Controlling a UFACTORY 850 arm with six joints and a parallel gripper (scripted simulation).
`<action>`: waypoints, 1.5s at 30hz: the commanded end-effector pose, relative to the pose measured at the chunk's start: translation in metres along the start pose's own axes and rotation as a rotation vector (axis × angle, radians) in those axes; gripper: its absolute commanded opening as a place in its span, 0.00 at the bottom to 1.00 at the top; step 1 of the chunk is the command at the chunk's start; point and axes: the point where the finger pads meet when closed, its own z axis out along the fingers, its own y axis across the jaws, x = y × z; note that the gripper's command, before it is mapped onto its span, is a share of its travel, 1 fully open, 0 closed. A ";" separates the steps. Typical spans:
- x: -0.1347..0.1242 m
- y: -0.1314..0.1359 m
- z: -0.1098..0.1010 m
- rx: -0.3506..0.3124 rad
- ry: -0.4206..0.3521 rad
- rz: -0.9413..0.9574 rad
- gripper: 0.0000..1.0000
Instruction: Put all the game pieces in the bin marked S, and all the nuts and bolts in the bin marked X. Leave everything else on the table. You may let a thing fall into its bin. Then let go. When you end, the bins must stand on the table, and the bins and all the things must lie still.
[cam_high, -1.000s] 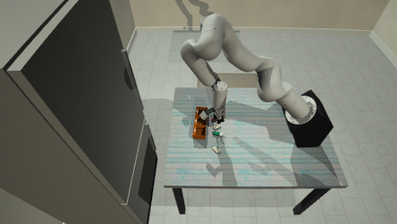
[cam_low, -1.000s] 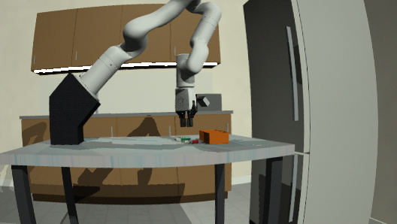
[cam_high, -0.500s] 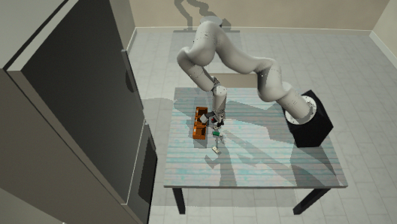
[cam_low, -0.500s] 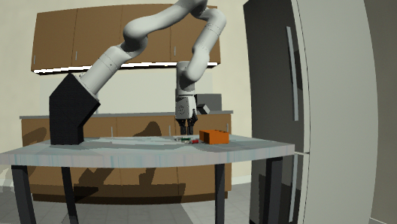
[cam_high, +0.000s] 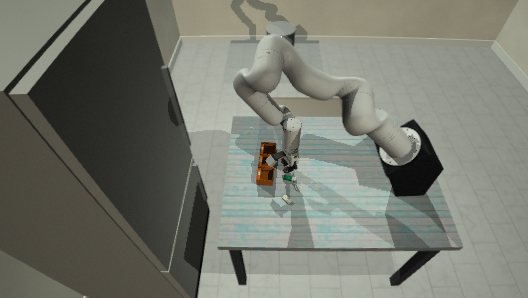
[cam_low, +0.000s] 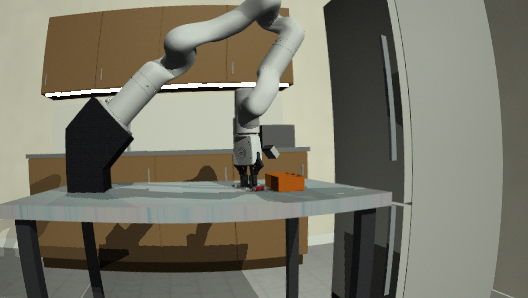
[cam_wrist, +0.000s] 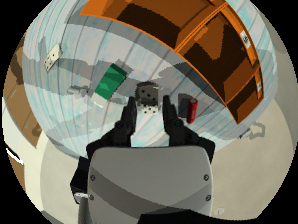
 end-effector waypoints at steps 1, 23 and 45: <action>0.000 0.000 0.006 0.000 0.000 0.000 0.41; 0.000 0.000 0.007 -0.001 0.000 0.000 0.00; 0.000 0.000 0.007 -0.001 0.000 0.000 0.00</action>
